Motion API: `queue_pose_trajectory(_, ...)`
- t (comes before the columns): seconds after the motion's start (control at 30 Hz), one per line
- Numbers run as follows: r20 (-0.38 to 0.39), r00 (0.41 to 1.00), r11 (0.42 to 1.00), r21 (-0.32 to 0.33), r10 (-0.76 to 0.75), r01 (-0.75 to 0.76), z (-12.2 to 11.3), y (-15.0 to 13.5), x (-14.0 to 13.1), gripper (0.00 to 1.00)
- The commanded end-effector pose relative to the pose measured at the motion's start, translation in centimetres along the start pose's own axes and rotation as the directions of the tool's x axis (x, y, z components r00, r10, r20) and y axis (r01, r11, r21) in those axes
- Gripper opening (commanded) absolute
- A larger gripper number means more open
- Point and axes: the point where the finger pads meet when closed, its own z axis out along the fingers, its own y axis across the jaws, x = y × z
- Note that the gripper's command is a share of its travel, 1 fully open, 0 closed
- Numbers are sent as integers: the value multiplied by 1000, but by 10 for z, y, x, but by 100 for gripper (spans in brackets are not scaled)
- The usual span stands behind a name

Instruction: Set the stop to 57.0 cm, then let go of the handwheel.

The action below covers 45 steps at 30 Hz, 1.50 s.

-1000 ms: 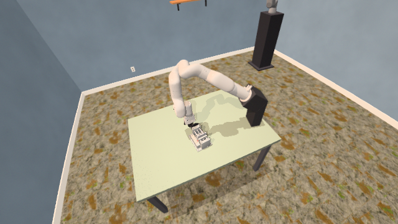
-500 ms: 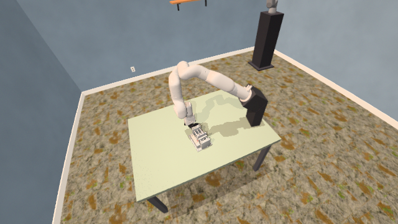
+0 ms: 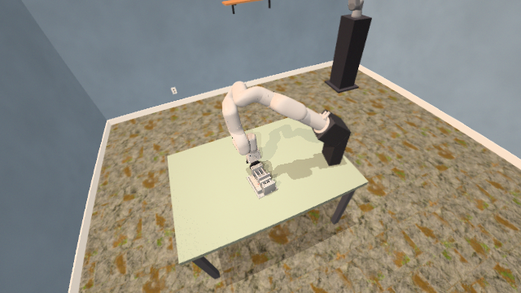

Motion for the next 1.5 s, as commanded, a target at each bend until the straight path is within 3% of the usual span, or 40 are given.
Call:
queue_pose_trajectory(0.0, -1, 1000, 1000, 10, -1, 1, -1, 3, 0, 6)
queue_pose_trajectory(1.47, -1, 1000, 1000, 10, -1, 1, -35, 19, 0, 6)
